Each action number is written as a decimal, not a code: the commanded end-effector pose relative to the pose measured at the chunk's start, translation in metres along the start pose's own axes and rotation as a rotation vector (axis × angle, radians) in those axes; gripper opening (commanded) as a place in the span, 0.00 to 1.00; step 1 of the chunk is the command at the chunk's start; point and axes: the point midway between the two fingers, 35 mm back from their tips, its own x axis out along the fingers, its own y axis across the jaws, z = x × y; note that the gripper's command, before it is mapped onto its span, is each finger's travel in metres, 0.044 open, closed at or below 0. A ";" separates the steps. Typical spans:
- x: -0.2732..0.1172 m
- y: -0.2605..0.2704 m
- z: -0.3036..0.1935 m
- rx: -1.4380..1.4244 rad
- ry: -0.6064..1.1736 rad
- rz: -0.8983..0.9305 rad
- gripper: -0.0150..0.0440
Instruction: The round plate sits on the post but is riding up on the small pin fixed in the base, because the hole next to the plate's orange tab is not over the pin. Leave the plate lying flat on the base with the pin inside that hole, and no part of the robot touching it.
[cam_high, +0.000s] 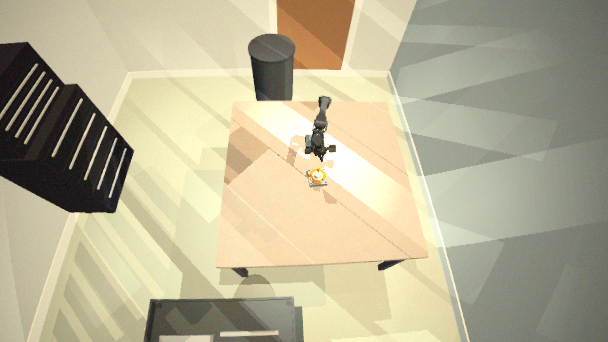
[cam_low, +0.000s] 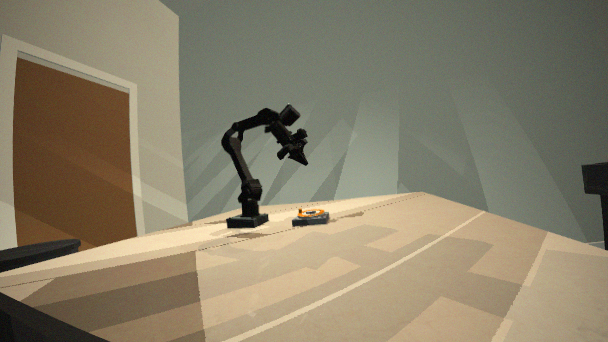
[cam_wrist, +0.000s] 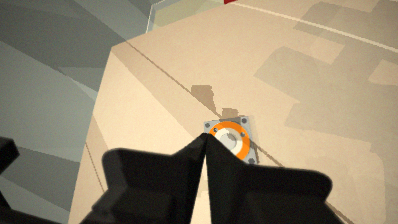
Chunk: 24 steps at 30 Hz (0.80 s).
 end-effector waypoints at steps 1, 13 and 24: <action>0.043 -0.020 -0.036 -0.057 0.219 -0.106 0.25; 0.083 -0.048 -0.089 -0.186 0.523 -0.241 0.25; 0.107 -0.057 -0.100 -0.186 0.523 -0.241 0.25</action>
